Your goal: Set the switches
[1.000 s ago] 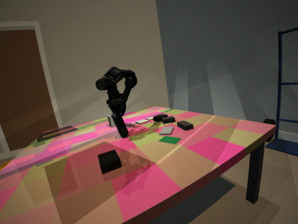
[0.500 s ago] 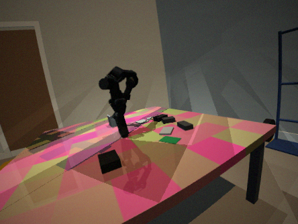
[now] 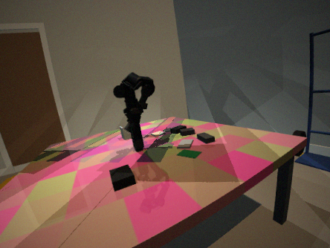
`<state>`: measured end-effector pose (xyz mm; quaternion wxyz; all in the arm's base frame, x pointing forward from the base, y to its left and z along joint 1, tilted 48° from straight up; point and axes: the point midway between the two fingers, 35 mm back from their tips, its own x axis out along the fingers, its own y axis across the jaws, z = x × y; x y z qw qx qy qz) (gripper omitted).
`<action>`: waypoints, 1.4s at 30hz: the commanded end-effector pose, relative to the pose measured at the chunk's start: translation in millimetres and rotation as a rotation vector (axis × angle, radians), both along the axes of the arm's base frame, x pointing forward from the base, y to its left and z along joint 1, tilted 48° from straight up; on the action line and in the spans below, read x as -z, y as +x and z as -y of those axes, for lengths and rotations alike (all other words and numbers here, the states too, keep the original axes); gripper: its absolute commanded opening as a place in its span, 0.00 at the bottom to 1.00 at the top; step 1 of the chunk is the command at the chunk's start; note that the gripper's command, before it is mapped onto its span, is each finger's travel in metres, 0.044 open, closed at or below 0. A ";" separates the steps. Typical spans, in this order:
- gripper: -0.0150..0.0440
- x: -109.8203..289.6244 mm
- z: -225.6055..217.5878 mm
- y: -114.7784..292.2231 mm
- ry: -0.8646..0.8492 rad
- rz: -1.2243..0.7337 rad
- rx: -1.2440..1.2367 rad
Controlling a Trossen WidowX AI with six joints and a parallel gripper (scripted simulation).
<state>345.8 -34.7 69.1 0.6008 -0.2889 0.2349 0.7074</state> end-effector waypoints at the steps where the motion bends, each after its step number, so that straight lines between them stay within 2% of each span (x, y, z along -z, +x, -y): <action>1: 0.83 0.1 -11.4 -1.2 0.017 -0.017 -0.007; 42: 0.83 -20.2 -37.5 -5.8 0.018 -0.017 -0.007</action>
